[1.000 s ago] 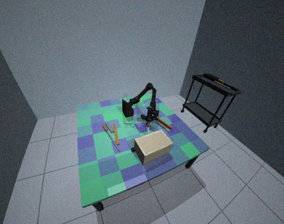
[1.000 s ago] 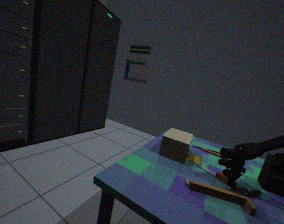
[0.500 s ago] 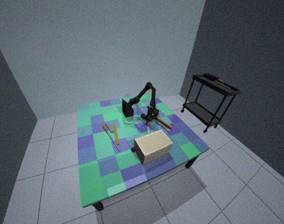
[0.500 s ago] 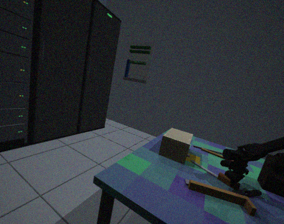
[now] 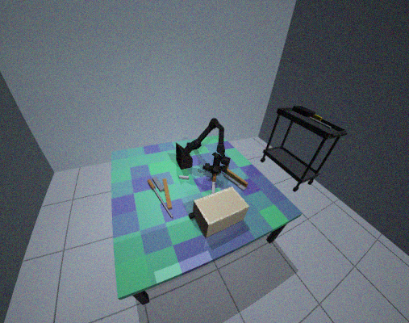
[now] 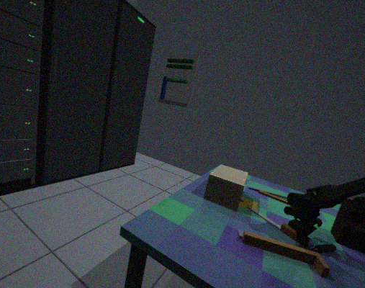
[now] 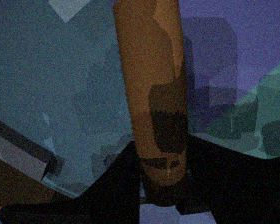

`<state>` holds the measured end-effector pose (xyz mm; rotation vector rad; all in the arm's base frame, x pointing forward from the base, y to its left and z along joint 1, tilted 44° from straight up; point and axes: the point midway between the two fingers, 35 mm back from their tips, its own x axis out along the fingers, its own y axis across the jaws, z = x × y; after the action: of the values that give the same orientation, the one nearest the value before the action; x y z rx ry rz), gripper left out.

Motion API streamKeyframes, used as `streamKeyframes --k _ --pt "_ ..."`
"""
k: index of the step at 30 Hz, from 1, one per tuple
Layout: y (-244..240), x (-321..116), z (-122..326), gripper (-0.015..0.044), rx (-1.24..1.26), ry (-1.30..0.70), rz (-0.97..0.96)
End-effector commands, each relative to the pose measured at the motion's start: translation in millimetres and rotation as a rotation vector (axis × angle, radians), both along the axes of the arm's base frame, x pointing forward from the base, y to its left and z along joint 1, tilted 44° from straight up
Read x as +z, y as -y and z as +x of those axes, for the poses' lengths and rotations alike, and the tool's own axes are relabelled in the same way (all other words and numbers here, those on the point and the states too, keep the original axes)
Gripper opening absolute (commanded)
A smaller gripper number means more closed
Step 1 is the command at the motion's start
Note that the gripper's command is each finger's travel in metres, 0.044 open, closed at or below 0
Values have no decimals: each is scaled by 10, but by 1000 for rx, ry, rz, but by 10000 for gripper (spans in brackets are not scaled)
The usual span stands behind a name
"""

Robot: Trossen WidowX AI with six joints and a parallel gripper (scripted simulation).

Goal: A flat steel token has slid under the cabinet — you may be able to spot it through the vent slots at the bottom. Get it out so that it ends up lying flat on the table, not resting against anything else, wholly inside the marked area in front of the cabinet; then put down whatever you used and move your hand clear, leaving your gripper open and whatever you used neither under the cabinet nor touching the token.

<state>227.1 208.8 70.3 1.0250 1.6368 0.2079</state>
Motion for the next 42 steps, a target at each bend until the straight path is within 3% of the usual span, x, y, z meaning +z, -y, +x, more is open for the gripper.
streamKeyframes --k 1,42 --pt "-16 41 8 0 -21 -13 1" --pt "-413 450 -53 0 -80 -70 7"
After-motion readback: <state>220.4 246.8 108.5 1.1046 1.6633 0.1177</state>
